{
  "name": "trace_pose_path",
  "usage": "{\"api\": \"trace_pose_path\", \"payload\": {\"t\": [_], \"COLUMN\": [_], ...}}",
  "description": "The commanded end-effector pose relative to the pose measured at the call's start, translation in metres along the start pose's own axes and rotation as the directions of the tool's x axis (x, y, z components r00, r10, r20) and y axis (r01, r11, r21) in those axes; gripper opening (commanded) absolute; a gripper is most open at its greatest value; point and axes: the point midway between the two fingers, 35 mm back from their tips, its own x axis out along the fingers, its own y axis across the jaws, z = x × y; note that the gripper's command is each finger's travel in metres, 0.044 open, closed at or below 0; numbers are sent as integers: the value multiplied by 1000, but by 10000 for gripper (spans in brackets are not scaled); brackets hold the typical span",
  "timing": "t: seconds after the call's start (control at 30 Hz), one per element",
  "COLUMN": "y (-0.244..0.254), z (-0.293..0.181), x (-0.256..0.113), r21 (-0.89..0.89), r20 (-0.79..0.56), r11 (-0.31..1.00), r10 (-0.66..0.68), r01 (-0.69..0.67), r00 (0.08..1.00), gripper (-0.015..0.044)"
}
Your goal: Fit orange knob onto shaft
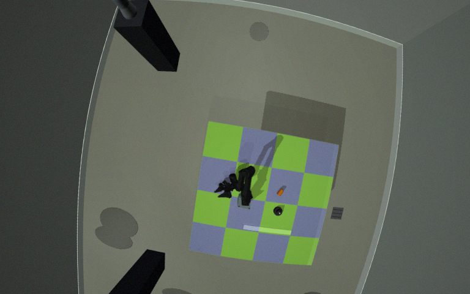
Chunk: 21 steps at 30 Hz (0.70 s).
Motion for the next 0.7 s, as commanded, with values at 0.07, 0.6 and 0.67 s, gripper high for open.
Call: {"api": "trace_pose_path", "payload": {"t": [0.07, 0.6, 0.67], "y": [-4, -73, -75], "z": [4, 218, 242], "x": [-2, -82, -116], "r21": [-25, -200, -264], "r20": [7, 303, 370], "r11": [999, 801, 685], "r10": [-31, -498, -579], "r01": [31, 565, 679], "r00": [1000, 813, 727], "gripper": [440, 440, 440]}}
